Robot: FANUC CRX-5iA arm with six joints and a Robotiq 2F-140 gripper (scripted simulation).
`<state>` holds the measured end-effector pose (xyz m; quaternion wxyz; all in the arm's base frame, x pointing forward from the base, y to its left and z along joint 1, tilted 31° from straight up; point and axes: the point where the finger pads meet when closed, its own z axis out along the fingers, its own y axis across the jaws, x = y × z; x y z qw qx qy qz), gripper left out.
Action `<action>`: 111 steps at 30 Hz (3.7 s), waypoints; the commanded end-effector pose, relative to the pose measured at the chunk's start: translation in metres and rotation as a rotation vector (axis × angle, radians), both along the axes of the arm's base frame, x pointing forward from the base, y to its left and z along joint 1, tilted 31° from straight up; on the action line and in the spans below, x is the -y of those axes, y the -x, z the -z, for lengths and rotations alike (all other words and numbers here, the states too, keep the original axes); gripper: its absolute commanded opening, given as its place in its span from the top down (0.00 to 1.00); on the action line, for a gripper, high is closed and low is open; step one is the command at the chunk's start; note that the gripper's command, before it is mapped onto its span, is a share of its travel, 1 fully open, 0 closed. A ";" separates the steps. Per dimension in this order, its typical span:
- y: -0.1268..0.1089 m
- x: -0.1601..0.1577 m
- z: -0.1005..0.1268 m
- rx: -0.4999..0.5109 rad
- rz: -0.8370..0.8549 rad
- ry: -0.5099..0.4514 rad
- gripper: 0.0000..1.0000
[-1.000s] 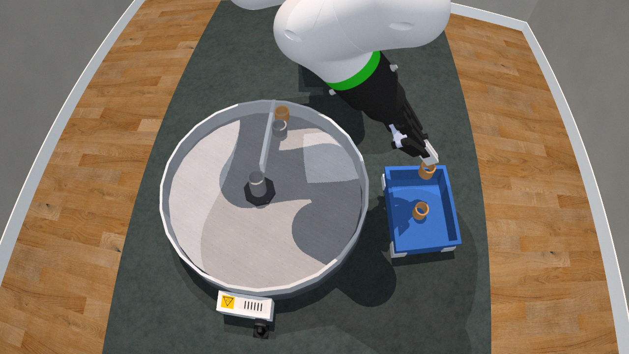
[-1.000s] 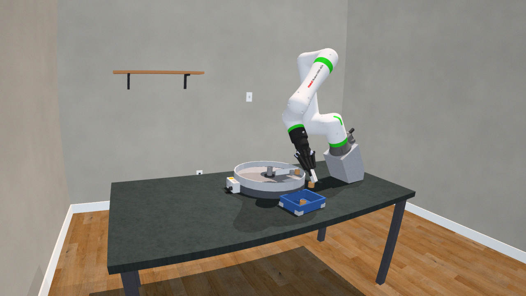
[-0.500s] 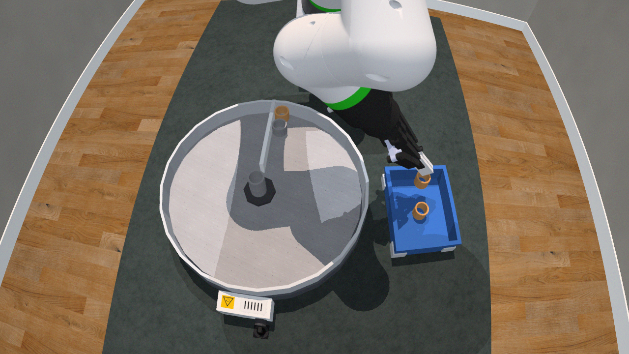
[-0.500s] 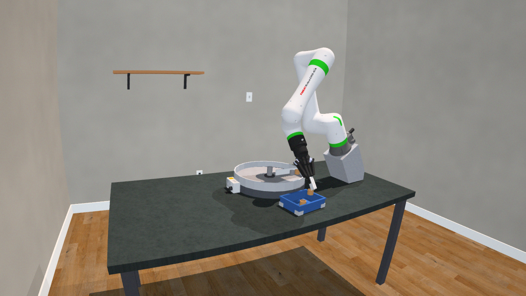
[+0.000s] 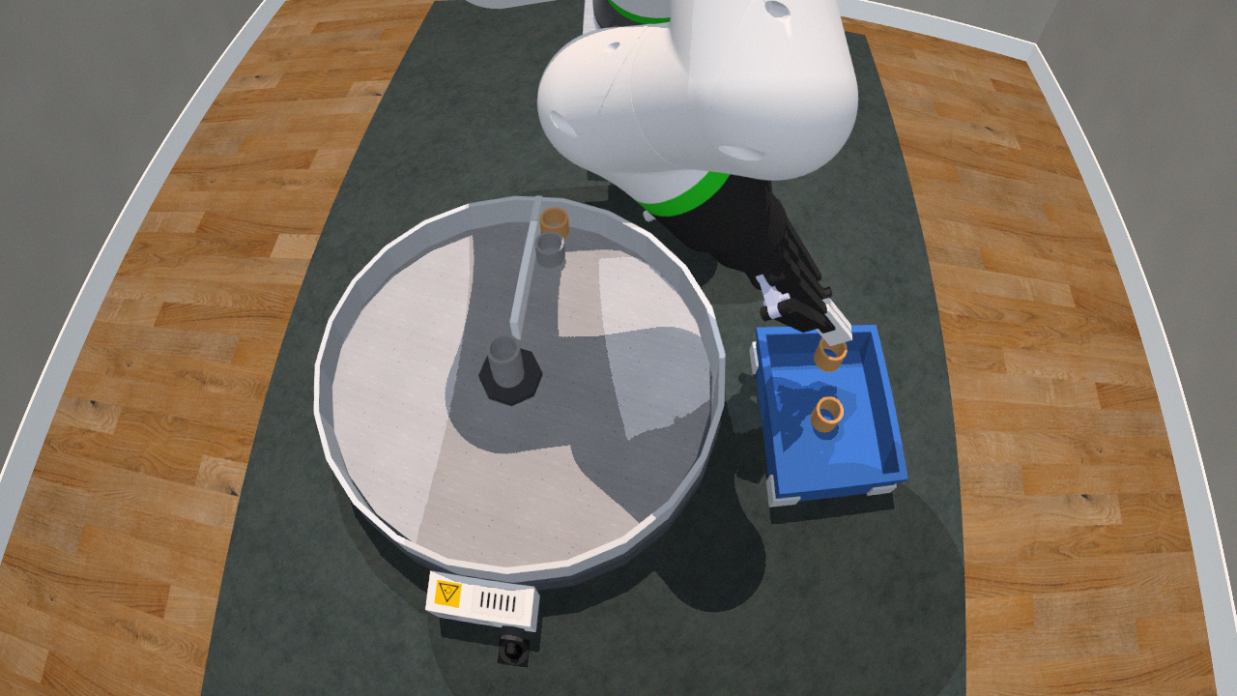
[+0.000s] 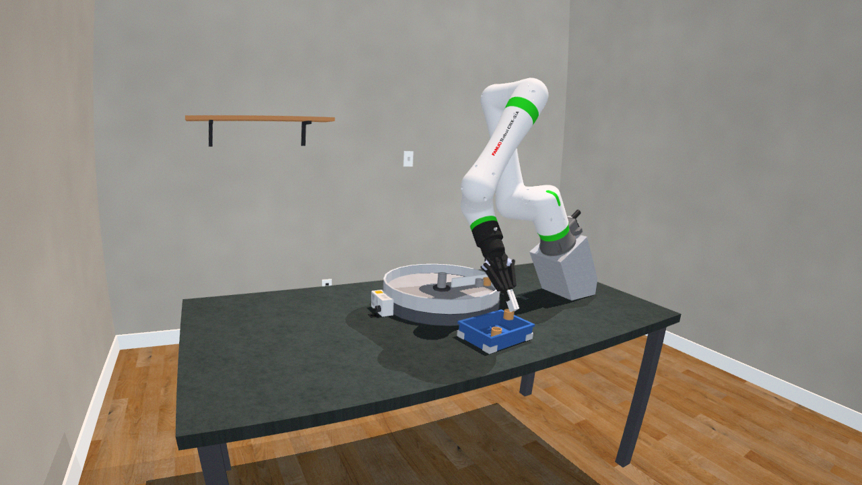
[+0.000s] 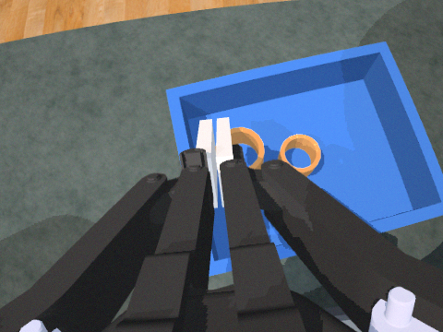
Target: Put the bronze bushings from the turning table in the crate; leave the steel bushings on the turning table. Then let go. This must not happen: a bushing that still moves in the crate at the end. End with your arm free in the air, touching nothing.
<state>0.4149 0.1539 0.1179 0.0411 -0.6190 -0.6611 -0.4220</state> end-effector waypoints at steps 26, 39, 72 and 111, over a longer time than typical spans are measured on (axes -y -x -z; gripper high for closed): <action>-0.002 0.000 0.003 0.000 0.000 0.000 1.00; -0.011 0.001 0.017 0.000 0.000 0.000 1.00; -0.022 0.001 0.036 0.000 0.000 0.000 1.00; -0.023 0.002 0.037 0.000 0.000 0.000 1.00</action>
